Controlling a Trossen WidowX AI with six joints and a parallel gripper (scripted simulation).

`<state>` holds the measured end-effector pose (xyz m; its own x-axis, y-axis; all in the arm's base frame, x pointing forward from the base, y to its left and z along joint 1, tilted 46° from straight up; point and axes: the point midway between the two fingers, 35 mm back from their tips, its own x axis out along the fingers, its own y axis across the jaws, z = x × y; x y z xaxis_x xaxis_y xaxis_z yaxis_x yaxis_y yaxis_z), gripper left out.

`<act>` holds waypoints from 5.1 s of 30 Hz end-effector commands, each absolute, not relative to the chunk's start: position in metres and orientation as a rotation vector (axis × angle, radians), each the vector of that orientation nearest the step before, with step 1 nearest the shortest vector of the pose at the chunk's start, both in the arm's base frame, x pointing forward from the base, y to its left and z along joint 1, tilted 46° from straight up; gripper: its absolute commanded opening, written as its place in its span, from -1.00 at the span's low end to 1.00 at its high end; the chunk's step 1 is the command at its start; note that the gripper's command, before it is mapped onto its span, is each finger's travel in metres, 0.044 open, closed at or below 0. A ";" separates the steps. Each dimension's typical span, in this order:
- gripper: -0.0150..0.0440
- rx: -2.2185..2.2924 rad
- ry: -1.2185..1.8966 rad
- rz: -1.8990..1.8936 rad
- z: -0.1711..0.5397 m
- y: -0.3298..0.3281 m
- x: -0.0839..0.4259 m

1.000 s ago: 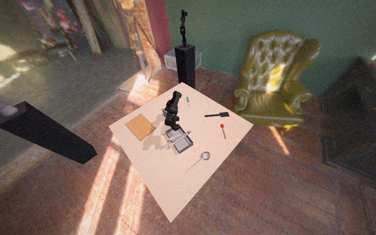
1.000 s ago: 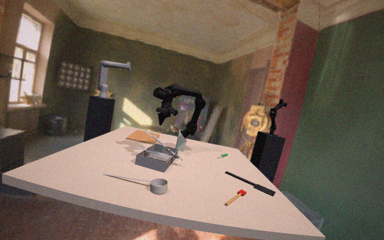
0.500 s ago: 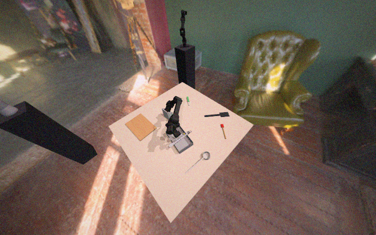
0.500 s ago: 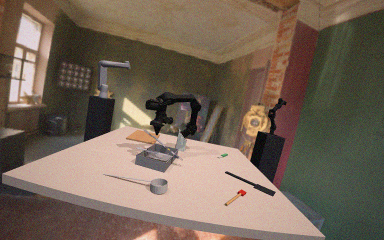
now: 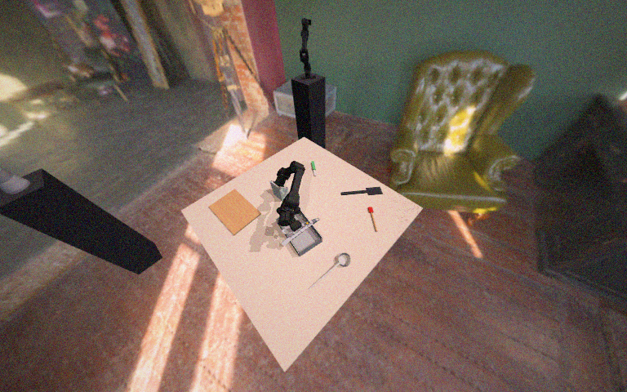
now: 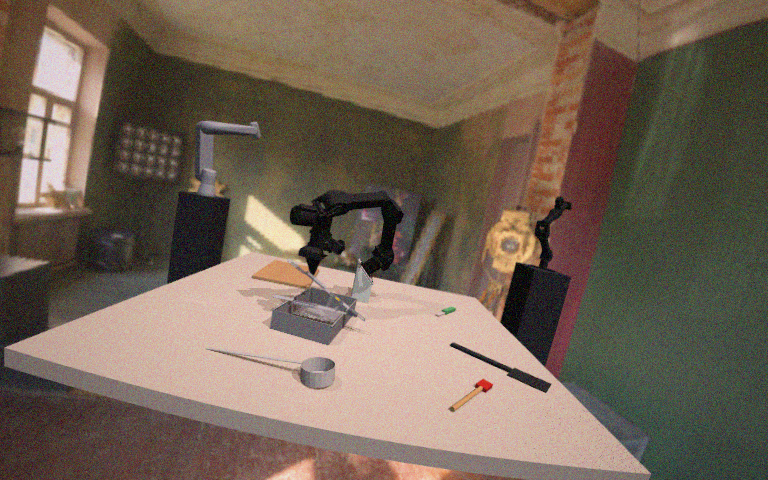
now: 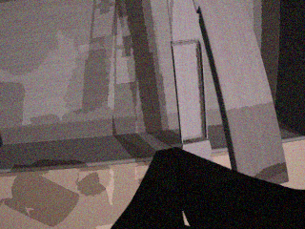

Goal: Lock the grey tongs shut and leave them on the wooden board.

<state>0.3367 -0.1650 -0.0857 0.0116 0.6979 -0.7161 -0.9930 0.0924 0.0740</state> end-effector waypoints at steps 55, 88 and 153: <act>-1.00 -0.535 0.693 1.418 -0.117 -0.142 0.364; -1.00 -0.545 0.687 1.419 -0.119 -0.145 0.397; -0.11 -0.531 0.702 1.417 -0.051 -0.202 0.343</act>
